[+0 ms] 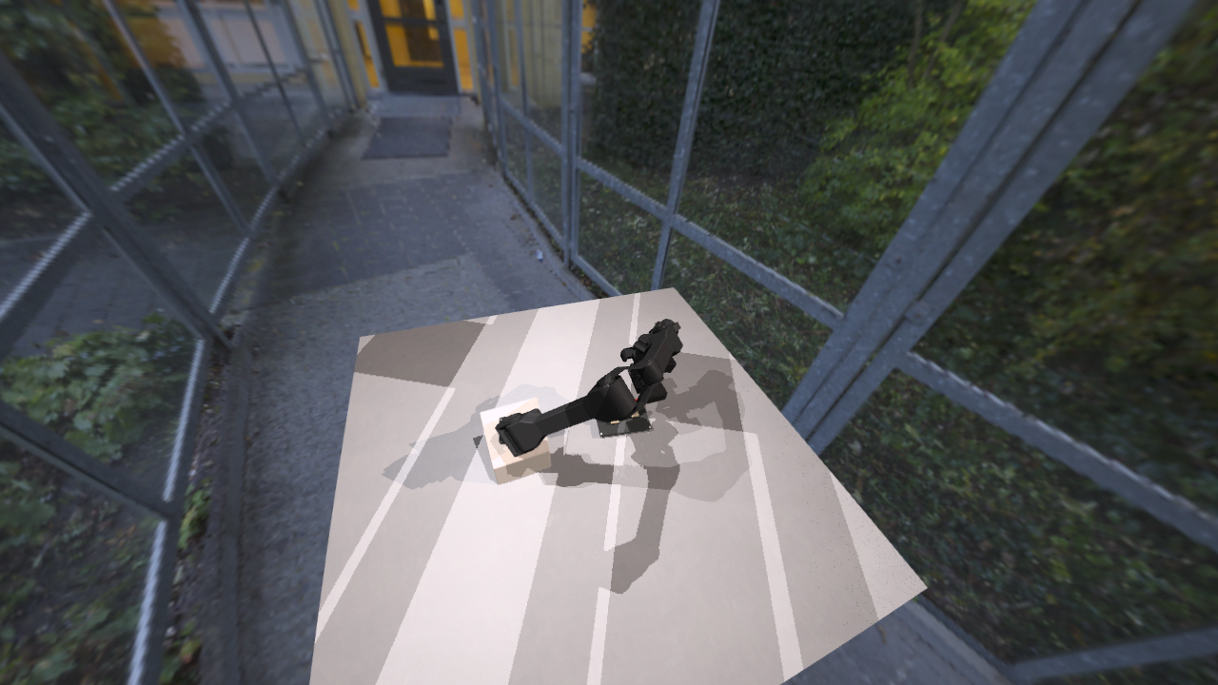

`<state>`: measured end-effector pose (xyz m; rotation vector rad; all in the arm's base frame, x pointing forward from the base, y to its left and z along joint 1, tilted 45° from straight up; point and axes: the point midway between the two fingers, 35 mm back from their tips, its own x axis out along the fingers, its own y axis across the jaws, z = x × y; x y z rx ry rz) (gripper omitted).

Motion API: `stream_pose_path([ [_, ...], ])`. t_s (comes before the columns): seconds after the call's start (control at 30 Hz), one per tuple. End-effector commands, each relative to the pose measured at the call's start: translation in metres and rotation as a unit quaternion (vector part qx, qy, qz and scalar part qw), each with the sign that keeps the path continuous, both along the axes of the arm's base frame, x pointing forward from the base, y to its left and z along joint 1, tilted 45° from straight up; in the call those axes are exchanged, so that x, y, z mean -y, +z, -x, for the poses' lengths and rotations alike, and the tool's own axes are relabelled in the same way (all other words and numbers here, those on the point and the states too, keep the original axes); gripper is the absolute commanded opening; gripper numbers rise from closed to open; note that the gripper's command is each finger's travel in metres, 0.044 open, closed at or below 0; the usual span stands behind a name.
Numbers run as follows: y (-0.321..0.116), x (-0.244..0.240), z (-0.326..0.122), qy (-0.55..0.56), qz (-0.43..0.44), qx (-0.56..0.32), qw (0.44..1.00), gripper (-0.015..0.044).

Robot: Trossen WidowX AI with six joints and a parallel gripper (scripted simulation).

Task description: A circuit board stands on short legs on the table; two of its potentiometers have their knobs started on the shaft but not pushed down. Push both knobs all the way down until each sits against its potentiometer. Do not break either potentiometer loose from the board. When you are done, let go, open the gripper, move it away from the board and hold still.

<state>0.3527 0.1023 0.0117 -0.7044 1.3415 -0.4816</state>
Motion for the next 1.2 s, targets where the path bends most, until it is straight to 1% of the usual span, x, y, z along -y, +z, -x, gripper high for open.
stream_pose_path([
  [0.0, 0.001, -0.003, -0.002, 0.023, 0.006, -0.028, 0.999, 0.0],
  [0.13, 0.001, -0.003, -0.002, 0.023, 0.006, -0.028, 0.999, 0.0],
  [0.27, -0.013, 0.011, -0.006, 0.023, 0.007, -0.028, 0.999, 0.0],
  [1.17, -0.027, 0.026, -0.01, 0.023, 0.007, -0.028, 0.999, 0.0],
])
